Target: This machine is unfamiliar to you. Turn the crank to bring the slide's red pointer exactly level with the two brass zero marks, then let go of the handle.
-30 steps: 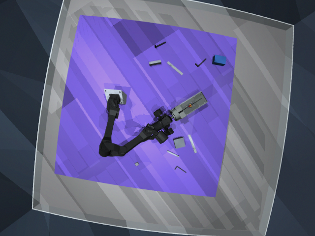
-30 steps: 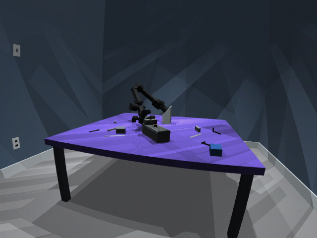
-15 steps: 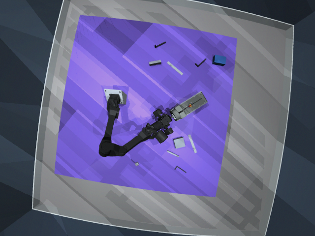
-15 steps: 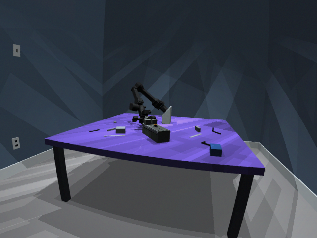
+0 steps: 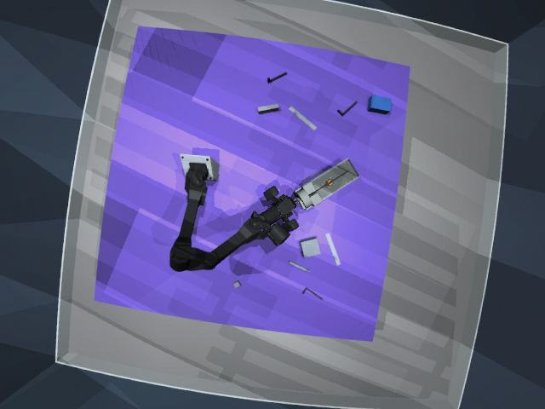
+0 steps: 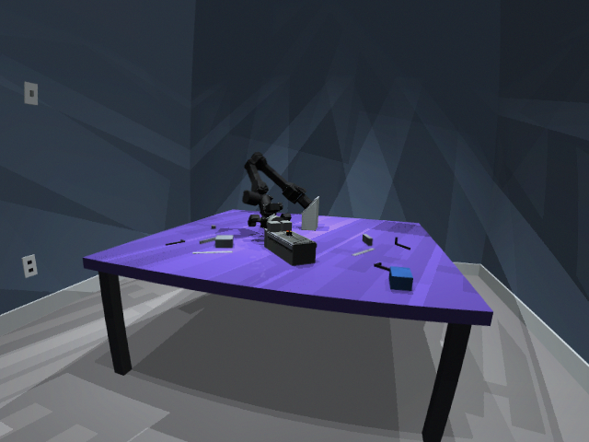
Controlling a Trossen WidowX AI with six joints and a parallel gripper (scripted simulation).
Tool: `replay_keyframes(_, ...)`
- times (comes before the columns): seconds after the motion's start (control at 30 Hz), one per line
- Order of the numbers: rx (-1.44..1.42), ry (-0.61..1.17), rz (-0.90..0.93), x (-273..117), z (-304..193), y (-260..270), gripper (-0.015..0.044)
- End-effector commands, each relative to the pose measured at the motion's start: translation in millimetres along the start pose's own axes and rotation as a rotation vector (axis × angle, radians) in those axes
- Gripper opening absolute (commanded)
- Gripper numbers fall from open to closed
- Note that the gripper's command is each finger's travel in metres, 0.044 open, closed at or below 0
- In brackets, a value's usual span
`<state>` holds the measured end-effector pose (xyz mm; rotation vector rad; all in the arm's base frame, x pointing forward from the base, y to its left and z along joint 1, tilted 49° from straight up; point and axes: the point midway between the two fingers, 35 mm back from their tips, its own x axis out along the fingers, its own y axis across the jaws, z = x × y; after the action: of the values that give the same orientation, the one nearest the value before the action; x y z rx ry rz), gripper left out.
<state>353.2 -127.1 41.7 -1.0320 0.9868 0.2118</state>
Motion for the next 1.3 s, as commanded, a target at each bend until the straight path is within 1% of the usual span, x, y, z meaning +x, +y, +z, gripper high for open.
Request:
replay_keyframes(0.0,-0.002,-0.003,0.011,-2.9,2.8,8.8,0.0000)
replay_keyframes(0.63,-0.002,-0.003,0.012,-21.4,21.2,18.5,0.0000)
replay_keyframes(1.27,-0.001,-0.004,0.012,-37.8,37.1,5.3,0.0000)
